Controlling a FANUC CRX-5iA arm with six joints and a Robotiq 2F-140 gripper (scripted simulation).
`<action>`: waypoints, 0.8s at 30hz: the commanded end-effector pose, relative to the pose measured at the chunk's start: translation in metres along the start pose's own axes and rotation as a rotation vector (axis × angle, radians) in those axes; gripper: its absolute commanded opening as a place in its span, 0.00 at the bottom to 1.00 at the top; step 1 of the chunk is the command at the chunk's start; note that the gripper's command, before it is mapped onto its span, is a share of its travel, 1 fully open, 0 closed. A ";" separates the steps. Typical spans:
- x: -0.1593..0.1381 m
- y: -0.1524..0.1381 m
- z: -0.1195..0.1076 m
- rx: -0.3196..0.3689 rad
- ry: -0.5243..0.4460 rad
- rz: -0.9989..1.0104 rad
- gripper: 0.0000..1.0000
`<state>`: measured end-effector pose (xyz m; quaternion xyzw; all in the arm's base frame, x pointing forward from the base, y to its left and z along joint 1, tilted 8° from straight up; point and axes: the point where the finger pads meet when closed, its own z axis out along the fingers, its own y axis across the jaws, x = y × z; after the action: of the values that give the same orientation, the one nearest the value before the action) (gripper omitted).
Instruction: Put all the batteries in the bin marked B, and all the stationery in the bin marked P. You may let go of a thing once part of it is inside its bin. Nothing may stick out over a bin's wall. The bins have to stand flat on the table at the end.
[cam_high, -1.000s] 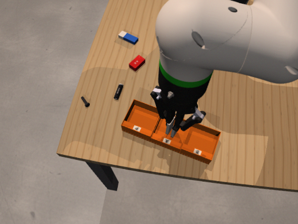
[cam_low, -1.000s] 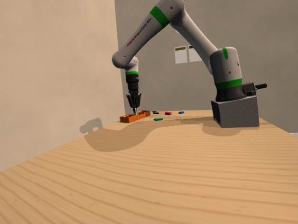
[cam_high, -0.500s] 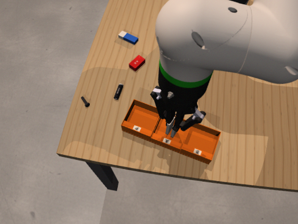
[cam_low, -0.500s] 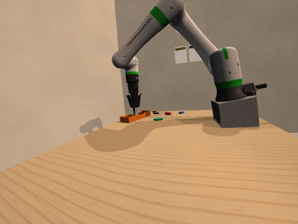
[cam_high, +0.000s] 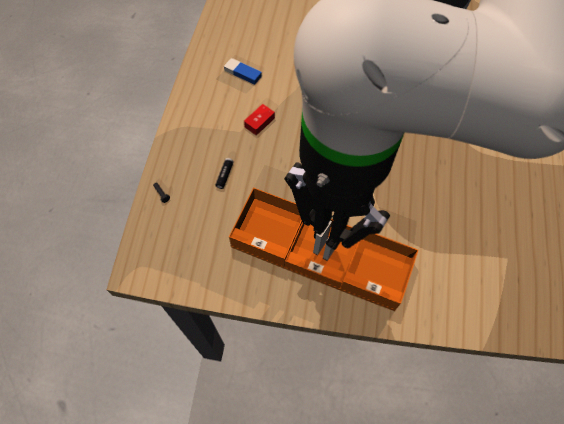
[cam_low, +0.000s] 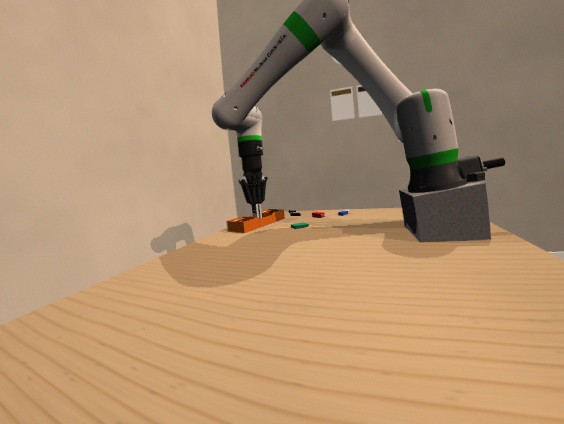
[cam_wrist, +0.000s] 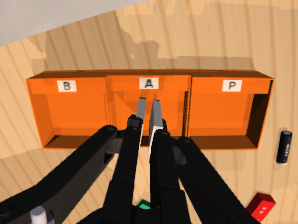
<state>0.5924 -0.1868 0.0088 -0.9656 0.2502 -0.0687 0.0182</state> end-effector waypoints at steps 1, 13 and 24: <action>0.000 0.000 0.000 0.000 0.000 0.000 0.15; 0.000 0.000 0.000 0.000 0.000 0.000 0.15; 0.000 0.000 -0.014 0.000 0.000 0.000 0.15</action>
<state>0.5910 -0.1868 0.0192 -0.9656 0.2502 -0.0687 0.0182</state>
